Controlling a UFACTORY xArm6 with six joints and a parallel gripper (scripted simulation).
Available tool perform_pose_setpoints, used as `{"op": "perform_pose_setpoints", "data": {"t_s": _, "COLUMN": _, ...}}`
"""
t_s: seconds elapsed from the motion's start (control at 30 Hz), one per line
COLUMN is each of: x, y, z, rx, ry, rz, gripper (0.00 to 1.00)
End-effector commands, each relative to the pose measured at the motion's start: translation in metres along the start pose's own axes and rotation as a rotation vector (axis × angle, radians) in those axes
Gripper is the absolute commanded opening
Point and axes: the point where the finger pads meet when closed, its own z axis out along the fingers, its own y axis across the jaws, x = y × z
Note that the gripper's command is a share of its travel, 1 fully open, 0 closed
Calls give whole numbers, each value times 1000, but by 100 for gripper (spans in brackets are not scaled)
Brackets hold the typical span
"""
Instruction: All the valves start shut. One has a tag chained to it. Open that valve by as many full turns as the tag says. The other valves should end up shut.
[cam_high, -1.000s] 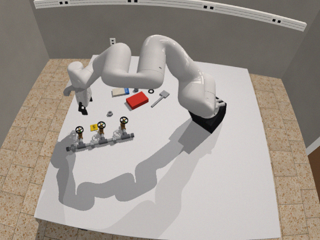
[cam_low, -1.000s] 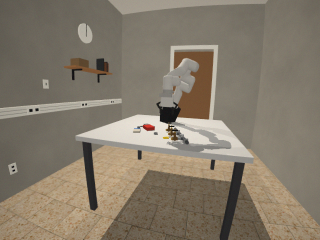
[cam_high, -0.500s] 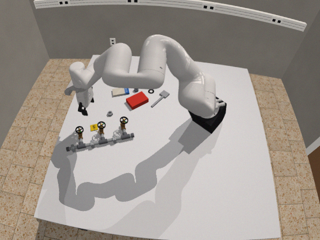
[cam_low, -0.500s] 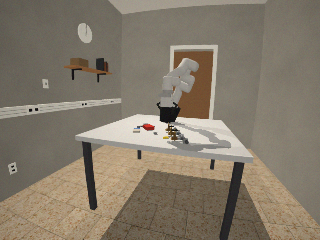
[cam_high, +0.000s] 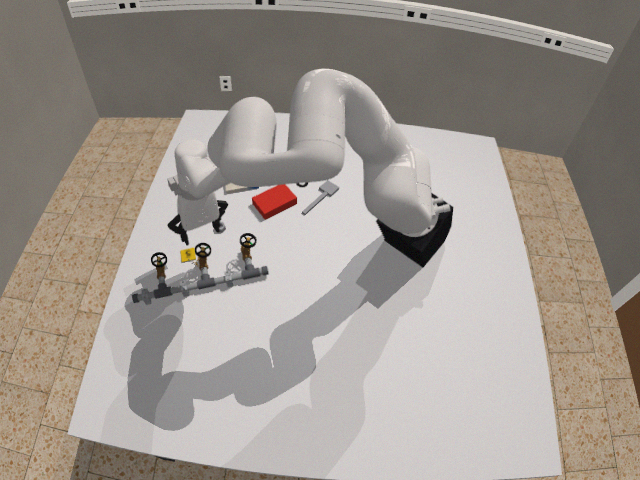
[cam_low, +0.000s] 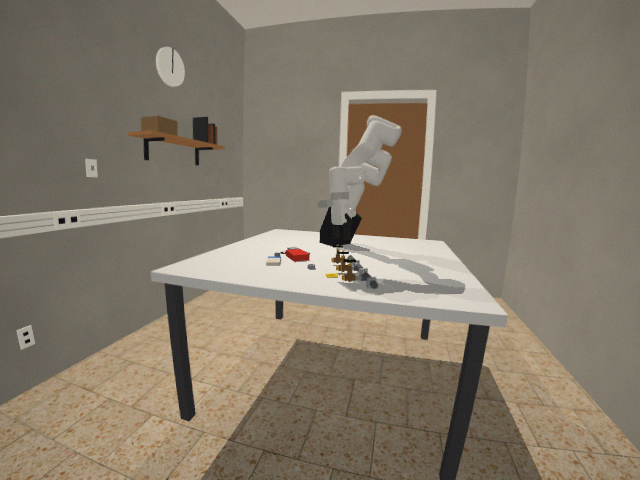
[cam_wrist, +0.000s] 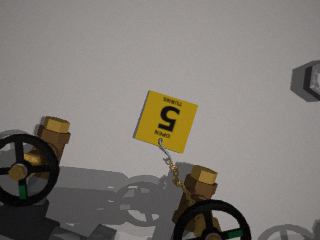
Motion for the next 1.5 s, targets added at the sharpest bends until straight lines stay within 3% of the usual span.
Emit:
{"op": "perform_pose_setpoints", "data": {"t_s": 0.0, "x": -8, "y": 2, "z": 5, "rx": 47, "ry": 40, "rz": 272, "gripper": 100}}
{"op": "perform_pose_setpoints", "data": {"t_s": 0.17, "x": -8, "y": 2, "z": 5, "rx": 92, "ry": 75, "rz": 555, "gripper": 100}}
{"op": "perform_pose_setpoints", "data": {"t_s": 0.27, "x": -8, "y": 2, "z": 5, "rx": 97, "ry": 82, "rz": 589, "gripper": 100}}
{"op": "perform_pose_setpoints", "data": {"t_s": 0.87, "x": -8, "y": 1, "z": 8, "rx": 98, "ry": 82, "rz": 588, "gripper": 100}}
{"op": "perform_pose_setpoints", "data": {"t_s": 1.47, "x": -5, "y": -1, "z": 41, "rx": 98, "ry": 81, "rz": 588, "gripper": 100}}
